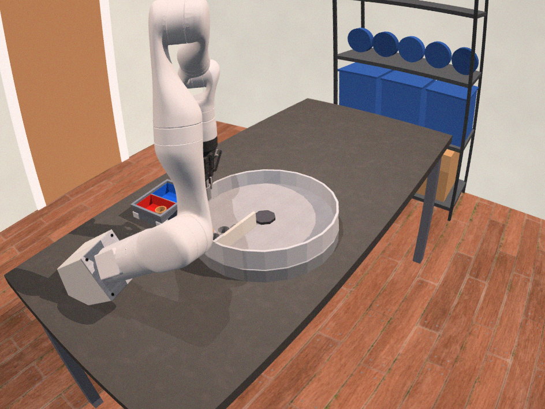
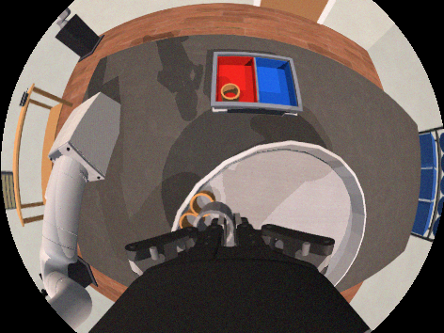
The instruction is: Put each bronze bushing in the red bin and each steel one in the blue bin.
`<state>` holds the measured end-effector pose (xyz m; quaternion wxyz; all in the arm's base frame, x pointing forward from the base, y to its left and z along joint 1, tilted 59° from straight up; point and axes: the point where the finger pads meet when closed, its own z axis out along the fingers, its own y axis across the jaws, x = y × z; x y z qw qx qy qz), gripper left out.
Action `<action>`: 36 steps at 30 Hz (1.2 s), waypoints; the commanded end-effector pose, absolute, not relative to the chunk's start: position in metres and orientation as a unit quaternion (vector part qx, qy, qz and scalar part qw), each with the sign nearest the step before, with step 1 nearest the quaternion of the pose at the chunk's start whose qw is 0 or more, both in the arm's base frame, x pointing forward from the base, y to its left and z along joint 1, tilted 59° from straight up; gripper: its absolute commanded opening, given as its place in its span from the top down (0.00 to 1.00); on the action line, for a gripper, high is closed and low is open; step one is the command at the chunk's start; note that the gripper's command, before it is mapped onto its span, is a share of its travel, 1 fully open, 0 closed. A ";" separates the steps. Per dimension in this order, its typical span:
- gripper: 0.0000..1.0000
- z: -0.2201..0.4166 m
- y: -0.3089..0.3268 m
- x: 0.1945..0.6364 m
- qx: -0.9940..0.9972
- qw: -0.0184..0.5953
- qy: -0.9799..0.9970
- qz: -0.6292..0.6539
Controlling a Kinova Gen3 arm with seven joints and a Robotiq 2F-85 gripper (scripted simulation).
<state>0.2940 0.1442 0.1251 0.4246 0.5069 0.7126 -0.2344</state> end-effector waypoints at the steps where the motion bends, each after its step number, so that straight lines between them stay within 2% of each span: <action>1: 1.00 0.112 0.153 0.307 0.504 0.433 0.708 -0.239; 31: 1.00 -0.006 0.255 0.357 0.504 0.433 0.709 -0.239; 36: 1.00 -0.045 0.289 0.374 0.504 0.433 0.709 -0.239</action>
